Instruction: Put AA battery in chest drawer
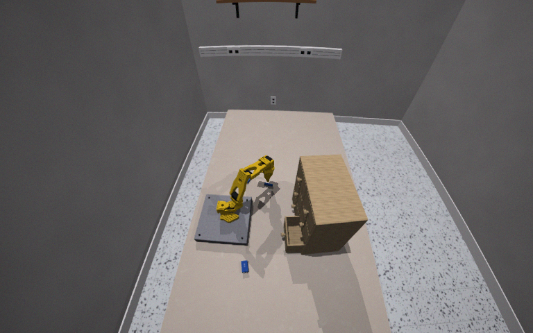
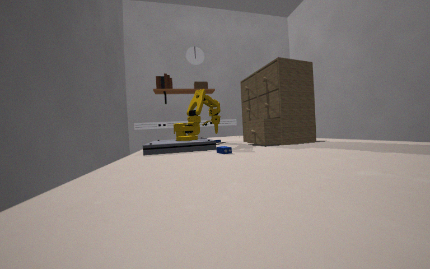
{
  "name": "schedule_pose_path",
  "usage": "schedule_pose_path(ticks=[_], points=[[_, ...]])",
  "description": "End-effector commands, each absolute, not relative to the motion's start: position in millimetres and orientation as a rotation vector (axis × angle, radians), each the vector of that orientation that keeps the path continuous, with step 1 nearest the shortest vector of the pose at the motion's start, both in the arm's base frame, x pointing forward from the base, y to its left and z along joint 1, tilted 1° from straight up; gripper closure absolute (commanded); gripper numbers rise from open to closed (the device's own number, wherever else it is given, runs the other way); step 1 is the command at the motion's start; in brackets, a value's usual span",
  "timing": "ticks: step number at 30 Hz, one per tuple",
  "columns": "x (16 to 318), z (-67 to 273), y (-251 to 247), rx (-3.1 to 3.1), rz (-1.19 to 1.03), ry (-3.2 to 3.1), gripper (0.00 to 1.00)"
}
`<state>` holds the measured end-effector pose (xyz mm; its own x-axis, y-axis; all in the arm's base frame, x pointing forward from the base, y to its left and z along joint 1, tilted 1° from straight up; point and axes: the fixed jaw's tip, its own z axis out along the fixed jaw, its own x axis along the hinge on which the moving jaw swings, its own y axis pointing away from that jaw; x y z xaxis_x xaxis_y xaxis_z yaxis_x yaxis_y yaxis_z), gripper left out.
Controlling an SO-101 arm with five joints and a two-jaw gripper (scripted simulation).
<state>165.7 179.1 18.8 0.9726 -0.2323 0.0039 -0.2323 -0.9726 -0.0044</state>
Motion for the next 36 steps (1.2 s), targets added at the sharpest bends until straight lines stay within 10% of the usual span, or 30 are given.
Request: schedule_pose_path(ticks=[1,36], points=[[162,14,178,-3.131,0.009,0.348,0.79],[162,-5,178,-3.131,0.009,0.348,0.79]])
